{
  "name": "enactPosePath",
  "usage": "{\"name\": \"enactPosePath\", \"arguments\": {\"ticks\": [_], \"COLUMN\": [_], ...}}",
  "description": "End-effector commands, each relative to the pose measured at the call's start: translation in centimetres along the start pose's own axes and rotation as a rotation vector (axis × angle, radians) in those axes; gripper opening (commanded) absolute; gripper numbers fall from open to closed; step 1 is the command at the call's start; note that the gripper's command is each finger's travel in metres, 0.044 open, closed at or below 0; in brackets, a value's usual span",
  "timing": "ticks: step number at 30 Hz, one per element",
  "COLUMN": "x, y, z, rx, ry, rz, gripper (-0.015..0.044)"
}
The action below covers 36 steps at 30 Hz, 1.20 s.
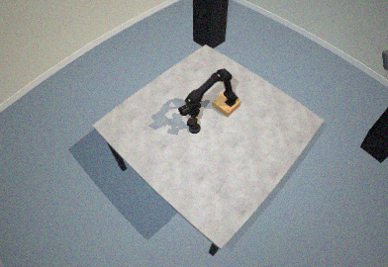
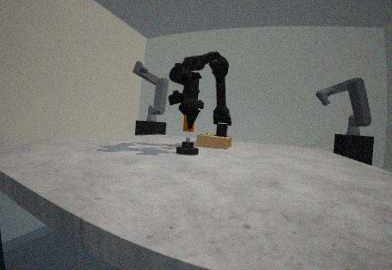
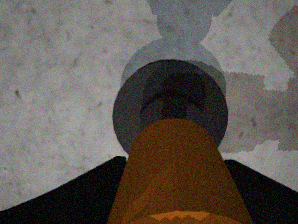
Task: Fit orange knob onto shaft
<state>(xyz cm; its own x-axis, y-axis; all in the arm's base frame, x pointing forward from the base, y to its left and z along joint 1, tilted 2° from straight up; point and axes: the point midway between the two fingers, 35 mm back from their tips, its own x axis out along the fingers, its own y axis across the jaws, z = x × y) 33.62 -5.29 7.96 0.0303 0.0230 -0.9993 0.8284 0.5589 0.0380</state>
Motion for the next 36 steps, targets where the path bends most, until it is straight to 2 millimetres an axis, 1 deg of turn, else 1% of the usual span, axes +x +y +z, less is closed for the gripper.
{"name": "enactPosePath", "arguments": {"ticks": [1, 18, 36], "x": [-0.12, -0.12, -0.12], "y": [0.21, -0.02, 0.33], "z": [-0.04, -0.22, -0.09], "rx": [-0.105, -0.589, -1.105], "ry": [0.000, -0.001, -0.003], "rz": [0.005, 0.005, 0.005], "gripper": [0.0000, 0.0000, 0.0000]}}
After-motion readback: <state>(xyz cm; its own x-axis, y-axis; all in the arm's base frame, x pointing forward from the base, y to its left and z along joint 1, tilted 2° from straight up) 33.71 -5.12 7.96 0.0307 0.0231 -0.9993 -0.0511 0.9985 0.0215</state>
